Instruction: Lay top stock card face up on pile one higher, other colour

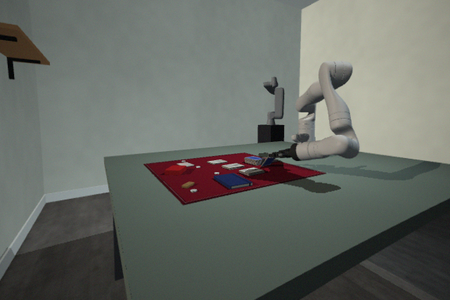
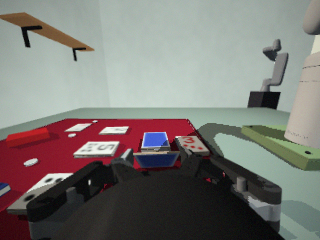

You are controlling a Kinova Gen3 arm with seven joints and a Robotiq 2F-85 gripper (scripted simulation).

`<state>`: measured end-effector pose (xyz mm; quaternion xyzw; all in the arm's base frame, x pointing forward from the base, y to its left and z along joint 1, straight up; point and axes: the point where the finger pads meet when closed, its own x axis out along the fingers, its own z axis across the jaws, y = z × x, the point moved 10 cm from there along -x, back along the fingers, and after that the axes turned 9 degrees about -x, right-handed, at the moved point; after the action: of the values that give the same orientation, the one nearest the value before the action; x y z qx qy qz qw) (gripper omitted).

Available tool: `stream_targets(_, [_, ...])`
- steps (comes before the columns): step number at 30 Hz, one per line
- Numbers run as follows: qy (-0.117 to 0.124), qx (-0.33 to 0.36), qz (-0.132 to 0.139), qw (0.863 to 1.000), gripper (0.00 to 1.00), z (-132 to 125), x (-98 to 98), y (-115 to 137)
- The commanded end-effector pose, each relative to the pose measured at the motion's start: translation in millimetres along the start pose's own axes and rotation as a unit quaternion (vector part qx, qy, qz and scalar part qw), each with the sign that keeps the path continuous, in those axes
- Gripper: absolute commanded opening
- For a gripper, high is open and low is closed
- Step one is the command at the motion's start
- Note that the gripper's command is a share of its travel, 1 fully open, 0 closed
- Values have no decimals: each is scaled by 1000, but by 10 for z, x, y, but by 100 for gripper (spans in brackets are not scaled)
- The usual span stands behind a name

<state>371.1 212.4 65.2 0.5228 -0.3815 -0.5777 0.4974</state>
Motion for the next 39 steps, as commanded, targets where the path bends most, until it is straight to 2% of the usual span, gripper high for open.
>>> stream_targets(1, [1, 1, -5, 1000, 71, -2, -8, 26])
stream_targets(17, [9, 1, -52, 999, 71, 14, -17, 116])
stream_targets(31, [23, 1, -134, 991, 71, 41, -4, 271])
stream_targets(33, [23, 1, -134, 991, 71, 41, -4, 271])
stream_targets(39, [31, 1, -179, 983, 71, 55, 17, 352])
